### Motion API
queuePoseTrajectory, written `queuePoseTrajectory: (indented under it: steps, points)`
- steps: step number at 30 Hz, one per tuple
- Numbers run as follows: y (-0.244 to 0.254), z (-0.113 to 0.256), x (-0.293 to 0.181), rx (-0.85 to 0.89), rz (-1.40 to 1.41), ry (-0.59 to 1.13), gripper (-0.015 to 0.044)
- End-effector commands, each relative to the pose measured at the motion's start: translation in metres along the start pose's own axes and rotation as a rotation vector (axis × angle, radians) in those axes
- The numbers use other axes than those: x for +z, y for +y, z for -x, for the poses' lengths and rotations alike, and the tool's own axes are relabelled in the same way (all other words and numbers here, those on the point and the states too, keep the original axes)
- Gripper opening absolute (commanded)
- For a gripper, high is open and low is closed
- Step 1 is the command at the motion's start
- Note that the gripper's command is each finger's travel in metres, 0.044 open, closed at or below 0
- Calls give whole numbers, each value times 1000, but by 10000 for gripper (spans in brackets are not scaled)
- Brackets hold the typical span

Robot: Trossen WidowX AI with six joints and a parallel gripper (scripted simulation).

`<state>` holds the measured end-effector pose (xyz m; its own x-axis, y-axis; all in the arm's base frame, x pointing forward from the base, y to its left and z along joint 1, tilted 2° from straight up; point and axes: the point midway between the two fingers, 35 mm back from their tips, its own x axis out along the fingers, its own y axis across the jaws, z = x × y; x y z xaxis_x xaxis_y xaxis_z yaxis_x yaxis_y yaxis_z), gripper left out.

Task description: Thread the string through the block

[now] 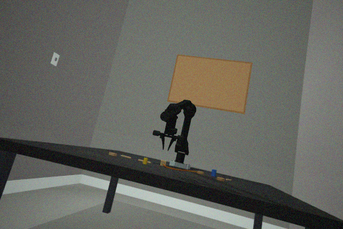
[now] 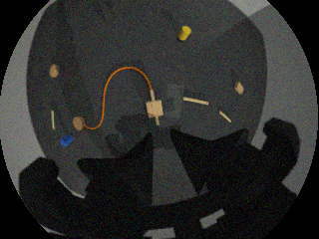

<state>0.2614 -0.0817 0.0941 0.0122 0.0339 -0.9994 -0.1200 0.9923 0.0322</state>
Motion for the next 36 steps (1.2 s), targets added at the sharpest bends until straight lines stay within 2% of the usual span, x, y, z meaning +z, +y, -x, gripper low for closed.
queuePoseTrajectory:
  steps: [1, 36]
  points:
    - [0, 0, -3, -3, 40, 1, 122]
    - [-1, -52, -1, -3, 40, 0, 122]
